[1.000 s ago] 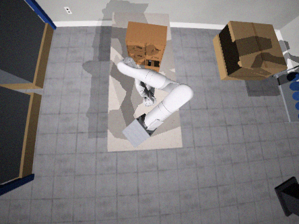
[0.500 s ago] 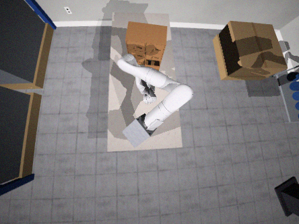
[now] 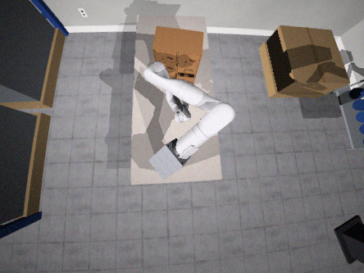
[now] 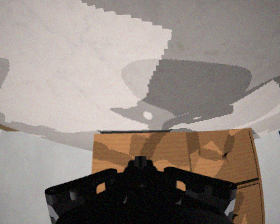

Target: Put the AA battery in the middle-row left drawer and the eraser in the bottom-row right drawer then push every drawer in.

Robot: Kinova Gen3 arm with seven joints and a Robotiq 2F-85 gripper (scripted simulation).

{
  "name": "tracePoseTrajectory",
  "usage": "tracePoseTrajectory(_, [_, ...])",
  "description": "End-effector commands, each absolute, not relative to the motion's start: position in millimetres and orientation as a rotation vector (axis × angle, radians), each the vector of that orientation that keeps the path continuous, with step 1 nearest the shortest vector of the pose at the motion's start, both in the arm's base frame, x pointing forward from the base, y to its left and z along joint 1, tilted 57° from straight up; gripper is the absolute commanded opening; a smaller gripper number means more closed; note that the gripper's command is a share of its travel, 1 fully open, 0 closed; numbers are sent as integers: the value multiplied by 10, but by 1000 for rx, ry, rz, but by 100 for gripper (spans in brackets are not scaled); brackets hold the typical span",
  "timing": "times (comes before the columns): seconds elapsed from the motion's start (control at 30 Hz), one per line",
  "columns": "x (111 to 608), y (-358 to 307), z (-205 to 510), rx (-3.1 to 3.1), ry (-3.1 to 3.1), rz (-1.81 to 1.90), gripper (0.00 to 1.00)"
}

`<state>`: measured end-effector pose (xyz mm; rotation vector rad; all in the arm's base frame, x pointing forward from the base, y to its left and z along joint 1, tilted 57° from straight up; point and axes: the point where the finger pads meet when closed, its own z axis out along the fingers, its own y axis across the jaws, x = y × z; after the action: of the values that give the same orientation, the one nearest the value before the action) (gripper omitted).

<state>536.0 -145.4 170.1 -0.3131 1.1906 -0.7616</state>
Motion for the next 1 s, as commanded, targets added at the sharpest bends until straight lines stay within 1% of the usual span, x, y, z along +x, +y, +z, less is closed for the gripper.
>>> tracePoseTrajectory(0.0, [5386,-1434,1739,-311,1185,-758,0])
tracePoseTrajectory(0.97, [5586,-1415,1887,-311,1185,-758,0])
